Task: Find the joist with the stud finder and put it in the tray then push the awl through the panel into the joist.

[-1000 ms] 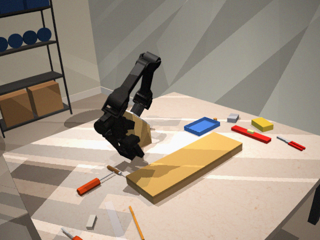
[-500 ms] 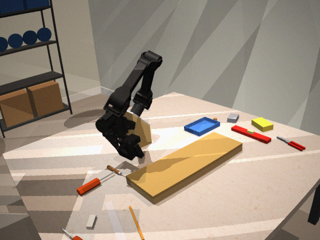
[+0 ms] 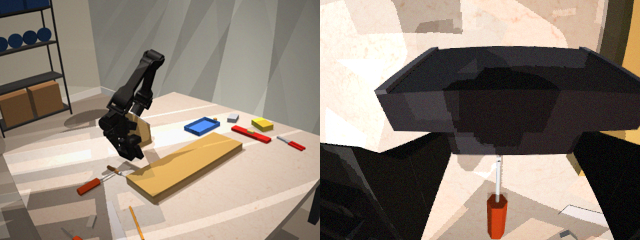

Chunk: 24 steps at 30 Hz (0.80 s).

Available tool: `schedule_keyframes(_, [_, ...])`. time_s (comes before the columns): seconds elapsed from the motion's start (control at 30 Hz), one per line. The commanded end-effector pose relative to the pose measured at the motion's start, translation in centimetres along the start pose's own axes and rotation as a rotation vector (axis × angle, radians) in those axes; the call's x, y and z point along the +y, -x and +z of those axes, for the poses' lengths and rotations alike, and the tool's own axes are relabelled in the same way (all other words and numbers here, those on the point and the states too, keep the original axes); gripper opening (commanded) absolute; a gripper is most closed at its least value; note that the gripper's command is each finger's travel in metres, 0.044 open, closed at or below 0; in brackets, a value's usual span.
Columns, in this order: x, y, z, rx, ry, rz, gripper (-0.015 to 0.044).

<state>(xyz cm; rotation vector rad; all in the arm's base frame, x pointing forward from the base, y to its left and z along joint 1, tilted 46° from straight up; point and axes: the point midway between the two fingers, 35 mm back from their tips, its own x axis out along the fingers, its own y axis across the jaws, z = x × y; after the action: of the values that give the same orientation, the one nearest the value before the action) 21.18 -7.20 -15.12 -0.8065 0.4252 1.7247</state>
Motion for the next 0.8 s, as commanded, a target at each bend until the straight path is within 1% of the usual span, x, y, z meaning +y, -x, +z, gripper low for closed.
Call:
schedule_keyframes(0.0, [-0.15, 0.26, -0.01, 0.032, 0.002, 0.000, 0.0000])
schedule_keyframes(0.77, [-0.13, 0.09, 0.25, 0.128, 0.001, 0.005, 0.0000])
